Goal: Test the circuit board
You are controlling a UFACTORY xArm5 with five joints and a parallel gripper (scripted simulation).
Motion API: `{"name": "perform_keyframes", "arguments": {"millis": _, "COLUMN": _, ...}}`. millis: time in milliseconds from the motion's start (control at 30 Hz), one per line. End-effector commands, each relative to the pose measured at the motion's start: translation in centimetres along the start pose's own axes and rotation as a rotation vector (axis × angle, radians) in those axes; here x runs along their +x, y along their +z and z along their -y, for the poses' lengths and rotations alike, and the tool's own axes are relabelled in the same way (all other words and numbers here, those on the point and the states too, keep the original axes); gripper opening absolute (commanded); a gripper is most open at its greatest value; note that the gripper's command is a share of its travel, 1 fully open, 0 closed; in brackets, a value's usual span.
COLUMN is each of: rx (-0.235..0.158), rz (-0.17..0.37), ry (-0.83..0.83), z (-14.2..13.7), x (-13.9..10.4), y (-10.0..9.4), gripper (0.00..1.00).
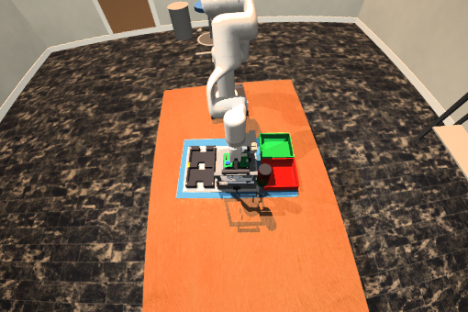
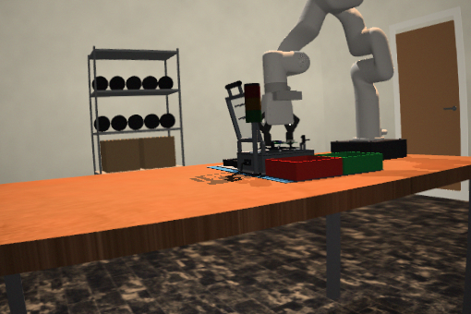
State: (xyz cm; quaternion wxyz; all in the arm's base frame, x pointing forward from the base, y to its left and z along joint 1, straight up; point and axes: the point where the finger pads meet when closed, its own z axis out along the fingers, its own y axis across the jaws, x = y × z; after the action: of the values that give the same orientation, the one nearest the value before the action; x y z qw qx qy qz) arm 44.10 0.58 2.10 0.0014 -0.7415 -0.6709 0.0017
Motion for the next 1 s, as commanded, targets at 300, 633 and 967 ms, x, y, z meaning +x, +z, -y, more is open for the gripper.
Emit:
{"name": "perform_keyframes", "arguments": {"millis": 300, "rx": -0.004, "rz": 0.000, "ry": 0.000, "z": -0.14, "x": 0.02, "y": -0.07, "gripper": 0.79}}
{"name": "perform_keyframes", "arguments": {"millis": 633, "rx": -0.004, "rz": 0.000, "ry": 0.000, "z": -0.14, "x": 0.02, "y": 0.09, "gripper": 0.79}}
{"name": "perform_keyframes", "arguments": {"millis": 967, "rx": -0.004, "rz": 0.000, "ry": 0.000, "z": -0.14, "x": 0.02, "y": 0.22, "gripper": 0.79}}
